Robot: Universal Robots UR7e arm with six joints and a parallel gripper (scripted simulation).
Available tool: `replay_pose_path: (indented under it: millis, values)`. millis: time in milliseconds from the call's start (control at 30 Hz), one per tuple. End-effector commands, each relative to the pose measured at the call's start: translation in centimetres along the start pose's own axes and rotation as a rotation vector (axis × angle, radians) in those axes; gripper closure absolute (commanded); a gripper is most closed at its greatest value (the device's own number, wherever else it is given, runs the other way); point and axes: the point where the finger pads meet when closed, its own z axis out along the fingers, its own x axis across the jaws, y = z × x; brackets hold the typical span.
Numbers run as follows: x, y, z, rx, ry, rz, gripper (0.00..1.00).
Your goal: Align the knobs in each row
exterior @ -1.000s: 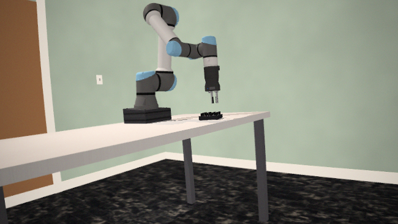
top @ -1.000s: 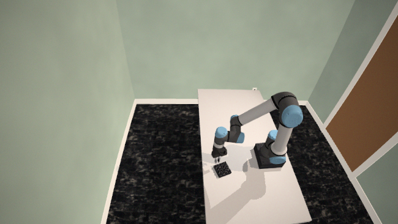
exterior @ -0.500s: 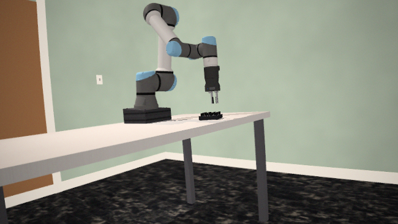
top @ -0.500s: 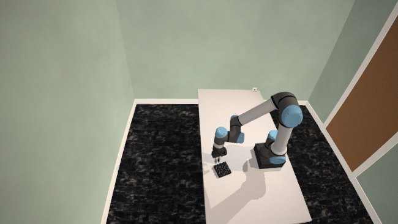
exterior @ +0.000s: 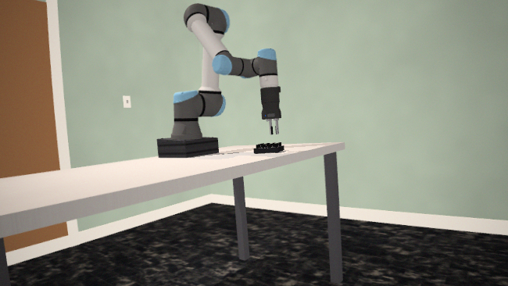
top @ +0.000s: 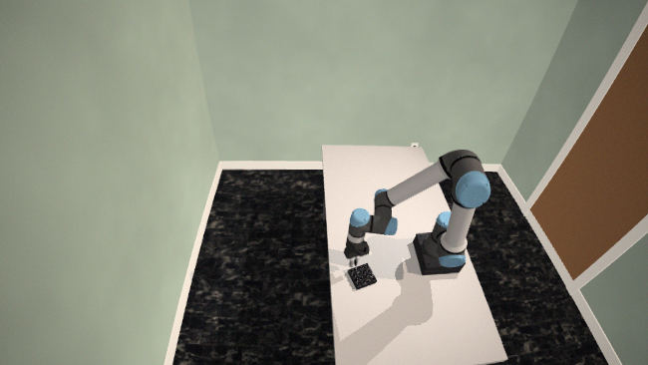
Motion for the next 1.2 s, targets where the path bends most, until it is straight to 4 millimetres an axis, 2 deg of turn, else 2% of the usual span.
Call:
replay_pose_path:
  millis: [0, 633, 1167]
  values:
    - [0.0, 0.0, 0.6, -0.001, 0.001, 0.0, 0.54]
    - [0.1, -0.1, 2.7, -0.001, 0.001, 0.0, 0.54]
    - [0.1, -0.1, 3.3, -0.001, 0.001, 0.0, 0.54]
